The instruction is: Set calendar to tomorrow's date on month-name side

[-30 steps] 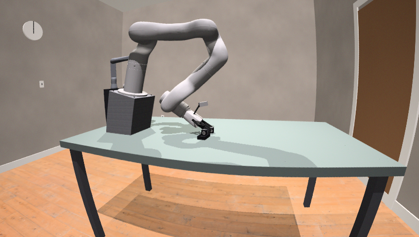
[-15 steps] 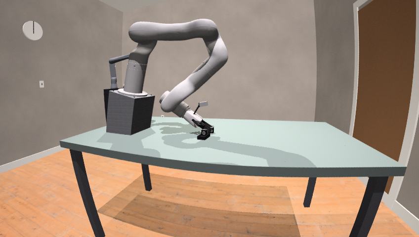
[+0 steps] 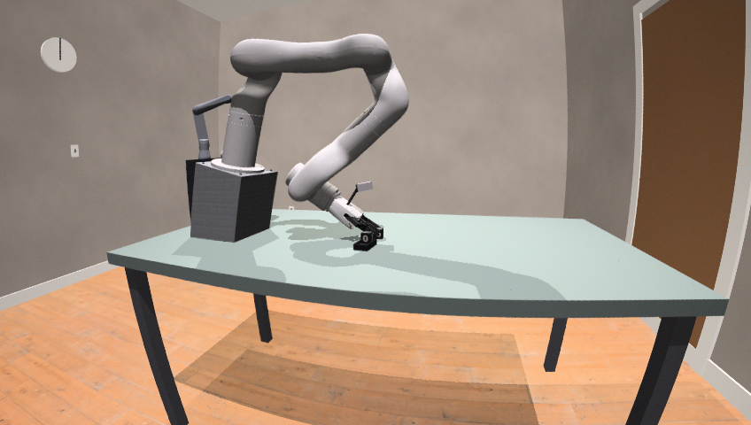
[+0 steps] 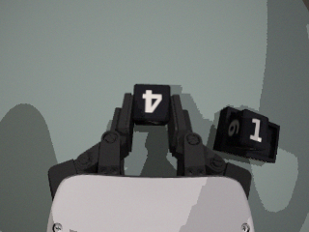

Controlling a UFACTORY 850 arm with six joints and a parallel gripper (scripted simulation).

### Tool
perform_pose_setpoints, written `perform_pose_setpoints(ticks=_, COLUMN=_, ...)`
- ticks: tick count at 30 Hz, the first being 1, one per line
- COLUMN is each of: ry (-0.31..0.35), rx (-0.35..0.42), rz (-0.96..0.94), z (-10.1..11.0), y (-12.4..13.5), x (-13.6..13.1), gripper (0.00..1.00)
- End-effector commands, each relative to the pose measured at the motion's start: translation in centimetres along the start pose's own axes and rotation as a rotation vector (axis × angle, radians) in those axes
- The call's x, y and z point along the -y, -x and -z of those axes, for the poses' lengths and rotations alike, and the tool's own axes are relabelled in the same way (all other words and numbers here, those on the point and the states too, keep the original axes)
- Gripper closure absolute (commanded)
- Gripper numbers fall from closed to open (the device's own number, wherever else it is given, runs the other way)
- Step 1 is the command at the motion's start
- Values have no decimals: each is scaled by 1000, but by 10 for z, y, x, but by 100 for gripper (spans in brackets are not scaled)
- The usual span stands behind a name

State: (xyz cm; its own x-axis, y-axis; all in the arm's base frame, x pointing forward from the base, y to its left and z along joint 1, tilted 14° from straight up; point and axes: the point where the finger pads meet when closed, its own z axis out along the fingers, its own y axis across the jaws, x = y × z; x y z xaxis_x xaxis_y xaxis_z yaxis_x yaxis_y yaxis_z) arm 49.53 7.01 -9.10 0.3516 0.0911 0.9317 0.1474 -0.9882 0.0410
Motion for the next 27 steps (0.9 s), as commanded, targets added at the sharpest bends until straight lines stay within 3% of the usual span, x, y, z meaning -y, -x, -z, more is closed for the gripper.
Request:
perform_pose_setpoints(ticks=1, ry=0, rx=-1, rz=0, z=0, y=0, x=0, gripper=73)
perform_pose_setpoints(ticks=27, ry=0, rx=-1, rz=0, z=4, y=-5, x=0, gripper=73)
